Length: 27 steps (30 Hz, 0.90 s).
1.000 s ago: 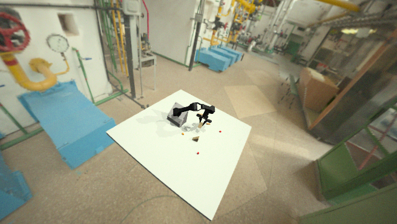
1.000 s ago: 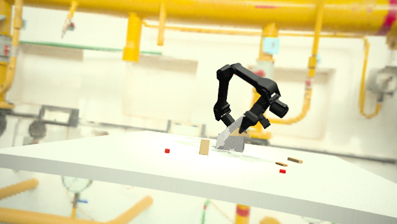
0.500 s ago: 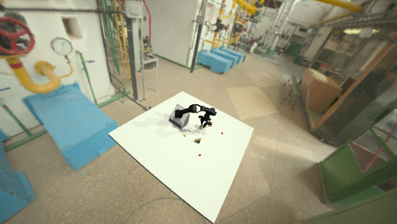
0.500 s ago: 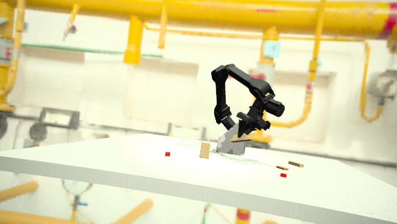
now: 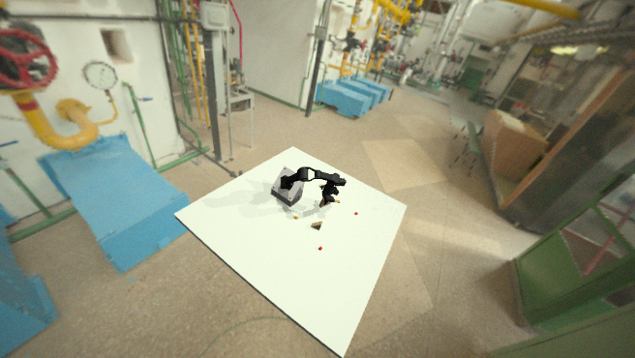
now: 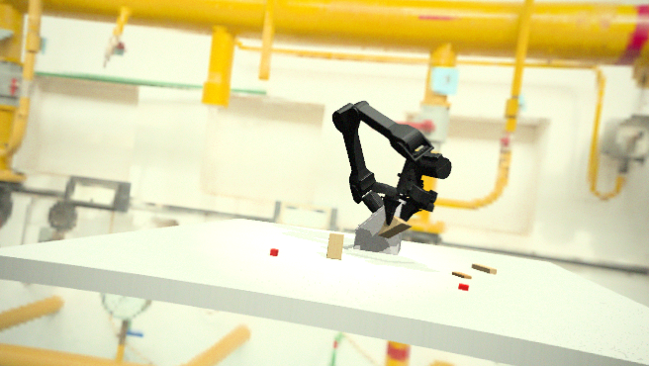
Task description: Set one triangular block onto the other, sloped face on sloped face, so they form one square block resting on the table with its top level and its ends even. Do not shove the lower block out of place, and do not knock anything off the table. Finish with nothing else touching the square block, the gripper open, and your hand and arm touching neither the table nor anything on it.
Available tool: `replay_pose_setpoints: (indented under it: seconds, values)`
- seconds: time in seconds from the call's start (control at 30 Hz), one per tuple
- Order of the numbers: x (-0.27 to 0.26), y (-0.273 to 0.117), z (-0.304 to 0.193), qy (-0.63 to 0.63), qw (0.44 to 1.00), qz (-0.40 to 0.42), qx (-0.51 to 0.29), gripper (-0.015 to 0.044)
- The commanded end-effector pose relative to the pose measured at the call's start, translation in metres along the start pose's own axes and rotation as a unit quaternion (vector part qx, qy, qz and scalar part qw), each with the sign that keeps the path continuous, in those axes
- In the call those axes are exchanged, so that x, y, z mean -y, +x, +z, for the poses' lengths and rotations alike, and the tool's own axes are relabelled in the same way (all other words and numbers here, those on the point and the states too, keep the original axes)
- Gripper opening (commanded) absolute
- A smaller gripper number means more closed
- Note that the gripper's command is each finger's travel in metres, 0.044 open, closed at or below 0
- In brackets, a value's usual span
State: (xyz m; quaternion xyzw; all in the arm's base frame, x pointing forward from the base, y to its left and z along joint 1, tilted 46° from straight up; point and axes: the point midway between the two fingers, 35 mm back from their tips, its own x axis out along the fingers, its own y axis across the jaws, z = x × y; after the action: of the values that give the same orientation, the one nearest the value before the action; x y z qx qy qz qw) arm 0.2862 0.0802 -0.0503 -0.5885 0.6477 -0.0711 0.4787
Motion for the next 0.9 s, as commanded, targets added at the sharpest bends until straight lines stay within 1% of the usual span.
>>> replay_pose_setpoints:
  seconds: [0.0, 0.43, 0.87]
  values:
    - [0.003, -0.002, -0.002, 0.074, 0.997, 0.019, 0.028, 0.0000]
    - [0.008, -0.006, -0.003, 0.266, 0.956, 0.076, 0.096, 0.0000]
    - [0.015, -0.008, -0.007, 0.276, 0.953, 0.079, 0.099, 0.0000]
